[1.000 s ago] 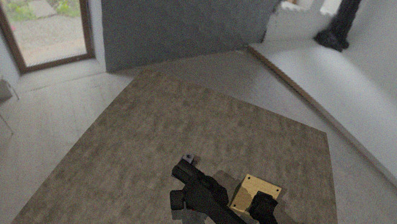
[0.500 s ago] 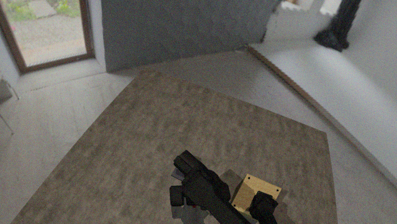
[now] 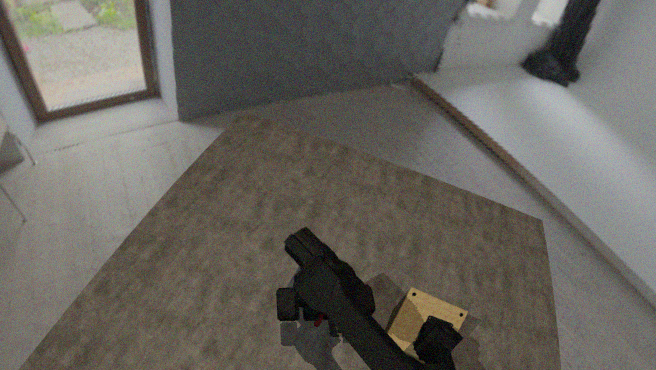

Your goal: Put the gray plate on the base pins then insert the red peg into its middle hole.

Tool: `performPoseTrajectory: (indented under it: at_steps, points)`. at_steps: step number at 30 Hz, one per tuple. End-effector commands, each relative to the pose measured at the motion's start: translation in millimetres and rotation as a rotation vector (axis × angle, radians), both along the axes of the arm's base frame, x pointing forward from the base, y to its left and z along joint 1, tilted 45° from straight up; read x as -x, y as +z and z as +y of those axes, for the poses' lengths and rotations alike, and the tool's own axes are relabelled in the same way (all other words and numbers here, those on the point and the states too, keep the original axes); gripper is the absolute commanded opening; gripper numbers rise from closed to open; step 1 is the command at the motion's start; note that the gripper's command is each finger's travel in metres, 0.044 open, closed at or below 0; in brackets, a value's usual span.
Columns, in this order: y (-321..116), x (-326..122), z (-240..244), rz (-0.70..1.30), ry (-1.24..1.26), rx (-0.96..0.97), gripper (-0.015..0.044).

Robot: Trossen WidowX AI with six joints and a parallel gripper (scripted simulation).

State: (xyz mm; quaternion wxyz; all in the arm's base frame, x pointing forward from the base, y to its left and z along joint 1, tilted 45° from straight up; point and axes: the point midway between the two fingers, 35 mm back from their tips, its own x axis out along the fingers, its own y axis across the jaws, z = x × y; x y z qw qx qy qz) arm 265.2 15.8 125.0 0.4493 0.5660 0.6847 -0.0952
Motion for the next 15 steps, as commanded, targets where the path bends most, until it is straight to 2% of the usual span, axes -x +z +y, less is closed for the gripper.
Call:
performPoseTrajectory:
  at_steps: [1, 15]
  points:
    - [-6, -10, -9, -0.004, 0.003, 0.005, 0.0]
    - [-26, -36, -35, -0.005, 0.004, 0.004, 0.0]
